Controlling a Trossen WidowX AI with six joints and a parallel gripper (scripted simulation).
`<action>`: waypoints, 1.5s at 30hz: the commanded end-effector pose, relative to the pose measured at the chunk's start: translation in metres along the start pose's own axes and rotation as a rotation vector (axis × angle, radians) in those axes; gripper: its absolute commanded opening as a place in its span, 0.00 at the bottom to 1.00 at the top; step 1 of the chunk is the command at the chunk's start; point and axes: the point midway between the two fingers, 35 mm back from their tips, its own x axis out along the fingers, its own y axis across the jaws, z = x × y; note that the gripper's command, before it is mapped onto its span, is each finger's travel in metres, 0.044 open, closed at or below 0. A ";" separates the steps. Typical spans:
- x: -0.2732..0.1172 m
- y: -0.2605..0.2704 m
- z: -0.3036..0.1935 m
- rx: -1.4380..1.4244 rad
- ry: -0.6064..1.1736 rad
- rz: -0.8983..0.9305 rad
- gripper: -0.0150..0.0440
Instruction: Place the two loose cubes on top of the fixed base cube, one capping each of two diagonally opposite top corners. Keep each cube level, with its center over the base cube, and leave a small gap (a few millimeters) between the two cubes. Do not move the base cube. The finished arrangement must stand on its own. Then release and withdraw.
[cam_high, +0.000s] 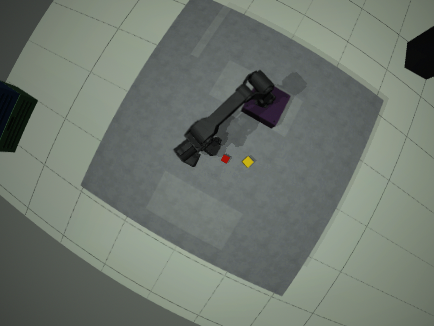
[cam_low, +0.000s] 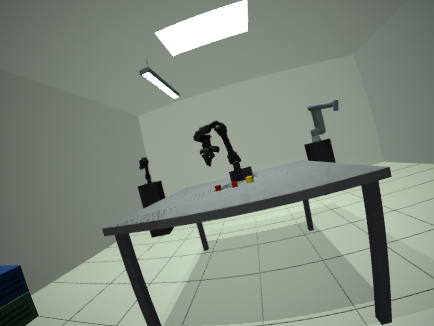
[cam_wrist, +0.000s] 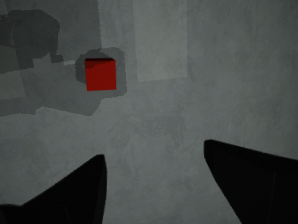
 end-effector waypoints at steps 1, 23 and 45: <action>0.040 0.017 0.020 0.088 -0.085 0.144 0.70; 0.119 0.032 0.030 0.098 -0.092 0.161 0.70; 0.146 0.036 0.032 0.098 -0.092 0.161 0.70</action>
